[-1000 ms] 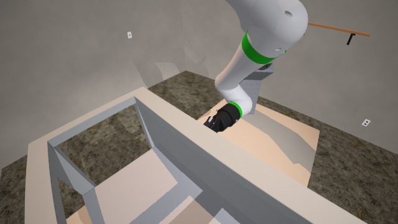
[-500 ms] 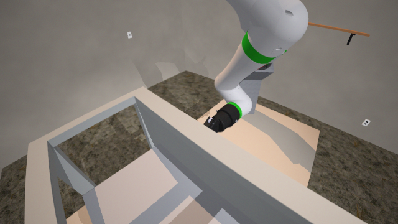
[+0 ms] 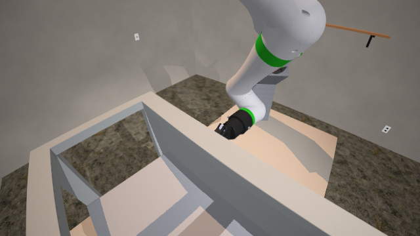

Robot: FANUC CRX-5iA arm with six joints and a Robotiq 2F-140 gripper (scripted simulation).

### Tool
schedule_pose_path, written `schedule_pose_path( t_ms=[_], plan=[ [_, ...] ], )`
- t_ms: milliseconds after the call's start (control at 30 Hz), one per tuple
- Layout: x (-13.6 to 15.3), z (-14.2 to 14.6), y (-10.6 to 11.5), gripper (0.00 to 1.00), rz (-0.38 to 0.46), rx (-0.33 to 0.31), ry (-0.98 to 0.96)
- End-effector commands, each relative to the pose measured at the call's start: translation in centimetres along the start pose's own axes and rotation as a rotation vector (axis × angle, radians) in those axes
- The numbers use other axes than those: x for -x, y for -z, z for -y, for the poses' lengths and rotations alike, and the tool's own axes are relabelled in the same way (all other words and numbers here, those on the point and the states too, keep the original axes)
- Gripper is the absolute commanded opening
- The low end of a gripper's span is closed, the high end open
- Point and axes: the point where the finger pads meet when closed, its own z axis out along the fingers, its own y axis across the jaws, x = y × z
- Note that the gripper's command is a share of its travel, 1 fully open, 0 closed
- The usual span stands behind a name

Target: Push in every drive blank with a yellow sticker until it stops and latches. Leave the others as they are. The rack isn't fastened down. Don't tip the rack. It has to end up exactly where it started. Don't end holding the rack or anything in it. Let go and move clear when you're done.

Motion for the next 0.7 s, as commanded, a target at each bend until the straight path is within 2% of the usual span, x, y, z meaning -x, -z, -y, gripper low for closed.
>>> schedule_pose_path(
  t_ms=[0, 667],
  plan=[
    [0.01, -0.01, -0.01, 0.00, 0.000, 0.000, 0.000],
    [0.01, -0.01, -0.31, 0.00, 0.000, 0.000, 0.000]
  ],
)
